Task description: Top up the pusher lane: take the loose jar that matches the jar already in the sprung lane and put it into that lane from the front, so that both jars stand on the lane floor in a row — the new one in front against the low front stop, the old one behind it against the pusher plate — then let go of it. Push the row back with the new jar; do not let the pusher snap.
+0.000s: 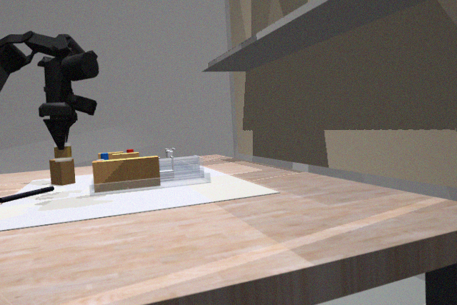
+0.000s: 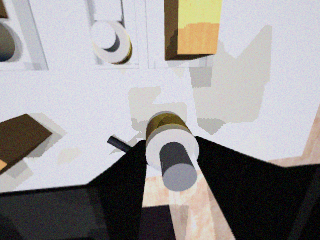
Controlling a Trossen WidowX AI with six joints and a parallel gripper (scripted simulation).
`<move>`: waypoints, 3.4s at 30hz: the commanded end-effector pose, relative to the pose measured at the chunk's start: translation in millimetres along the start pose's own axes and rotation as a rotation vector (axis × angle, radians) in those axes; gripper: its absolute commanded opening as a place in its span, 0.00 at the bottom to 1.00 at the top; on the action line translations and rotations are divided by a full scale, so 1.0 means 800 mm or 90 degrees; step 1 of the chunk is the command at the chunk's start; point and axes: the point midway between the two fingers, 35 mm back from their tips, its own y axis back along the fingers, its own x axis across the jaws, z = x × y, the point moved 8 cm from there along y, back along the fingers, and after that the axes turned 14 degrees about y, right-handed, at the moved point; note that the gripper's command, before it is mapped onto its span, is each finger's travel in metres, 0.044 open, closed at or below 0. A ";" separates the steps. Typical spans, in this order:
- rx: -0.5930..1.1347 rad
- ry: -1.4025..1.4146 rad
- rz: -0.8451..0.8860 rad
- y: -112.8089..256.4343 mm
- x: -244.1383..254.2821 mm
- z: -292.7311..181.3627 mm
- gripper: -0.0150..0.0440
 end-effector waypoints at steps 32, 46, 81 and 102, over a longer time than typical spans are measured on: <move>-0.011 -0.008 0.028 -0.056 0.040 0.062 0.25; -0.011 -0.007 0.028 -0.056 0.038 0.069 0.25; -0.011 -0.007 0.027 -0.056 0.034 0.087 0.25; -0.011 -0.007 0.027 -0.055 0.031 0.097 0.25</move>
